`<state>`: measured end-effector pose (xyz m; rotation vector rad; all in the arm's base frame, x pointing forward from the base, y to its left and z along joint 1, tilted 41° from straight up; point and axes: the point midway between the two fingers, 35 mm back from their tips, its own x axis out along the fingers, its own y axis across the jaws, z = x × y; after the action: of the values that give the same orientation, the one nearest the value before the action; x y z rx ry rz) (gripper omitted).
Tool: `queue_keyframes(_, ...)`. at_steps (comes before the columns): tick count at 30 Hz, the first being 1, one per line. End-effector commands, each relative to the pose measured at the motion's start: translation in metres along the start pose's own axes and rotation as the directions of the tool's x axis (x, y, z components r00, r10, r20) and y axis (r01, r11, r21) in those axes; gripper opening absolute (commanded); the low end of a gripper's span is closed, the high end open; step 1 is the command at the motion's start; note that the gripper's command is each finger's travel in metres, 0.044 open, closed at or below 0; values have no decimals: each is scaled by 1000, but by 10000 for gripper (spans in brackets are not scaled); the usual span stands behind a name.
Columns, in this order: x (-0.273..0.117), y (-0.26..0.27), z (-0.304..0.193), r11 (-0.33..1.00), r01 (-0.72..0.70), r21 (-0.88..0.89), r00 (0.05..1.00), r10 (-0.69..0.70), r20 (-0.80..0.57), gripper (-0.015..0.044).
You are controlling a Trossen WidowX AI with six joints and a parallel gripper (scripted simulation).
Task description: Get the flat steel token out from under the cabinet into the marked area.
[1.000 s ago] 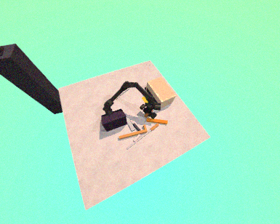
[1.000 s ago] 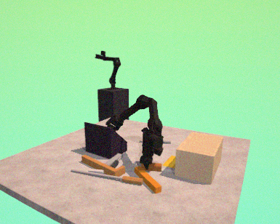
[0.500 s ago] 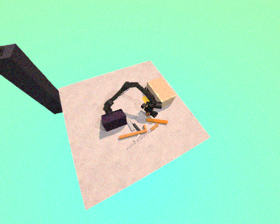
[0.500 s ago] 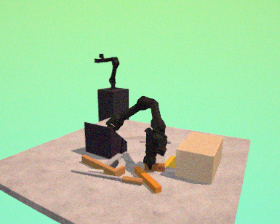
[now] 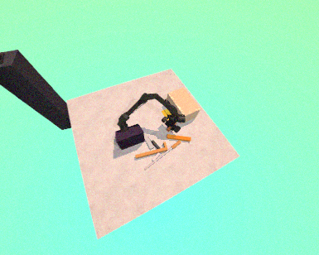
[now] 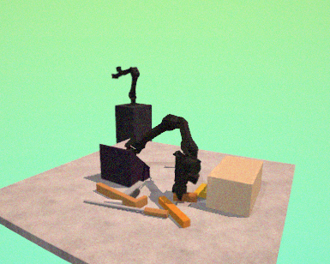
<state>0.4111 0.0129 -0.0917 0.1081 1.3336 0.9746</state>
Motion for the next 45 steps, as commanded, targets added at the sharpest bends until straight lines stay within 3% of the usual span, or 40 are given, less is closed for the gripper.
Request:
queue_keyframes(1, 0, 3, 3, 1000, -3, -1, 1000, 3, 7, 0)
queue_keyframes(45, 2, 45, 3, 1000, -5, 0, 1000, 5, 7, 0)
